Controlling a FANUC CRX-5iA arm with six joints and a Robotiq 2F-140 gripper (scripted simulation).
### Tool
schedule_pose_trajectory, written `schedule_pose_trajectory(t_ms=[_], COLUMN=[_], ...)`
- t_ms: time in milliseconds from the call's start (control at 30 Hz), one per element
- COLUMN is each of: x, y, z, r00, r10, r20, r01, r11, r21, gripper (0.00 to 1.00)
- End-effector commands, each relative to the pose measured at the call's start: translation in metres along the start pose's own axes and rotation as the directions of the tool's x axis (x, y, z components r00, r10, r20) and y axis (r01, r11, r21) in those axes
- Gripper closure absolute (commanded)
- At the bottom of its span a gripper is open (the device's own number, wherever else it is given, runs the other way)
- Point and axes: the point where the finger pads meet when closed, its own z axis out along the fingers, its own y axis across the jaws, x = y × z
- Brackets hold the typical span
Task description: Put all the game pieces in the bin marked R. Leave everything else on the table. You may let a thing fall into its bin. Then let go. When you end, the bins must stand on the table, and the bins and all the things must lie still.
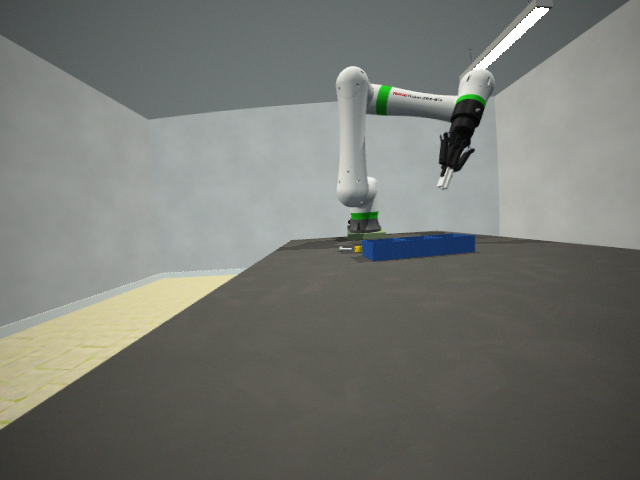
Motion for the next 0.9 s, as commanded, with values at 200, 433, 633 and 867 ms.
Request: schedule_pose_trajectory(t_ms=[200, 433, 633, 867], x=[0.012, 0.022, 0.027, 0.033], y=[0.031, 0.064, 0.084, 0.113], z=[0.019, 0.037, 0.046, 0.058], r00=[0.997, 0.994, 0.991, 0.987], r10=[0.02, 0.034, 0.049, 0.082], r20=[0.077, 0.108, 0.125, 0.136], r01=[-0.027, -0.051, -0.074, -0.12], r11=[0.995, 0.986, 0.975, 0.946], r21=[0.097, 0.158, 0.209, 0.3], gripper=[0.95, 0.95, 0.95, 0.95])
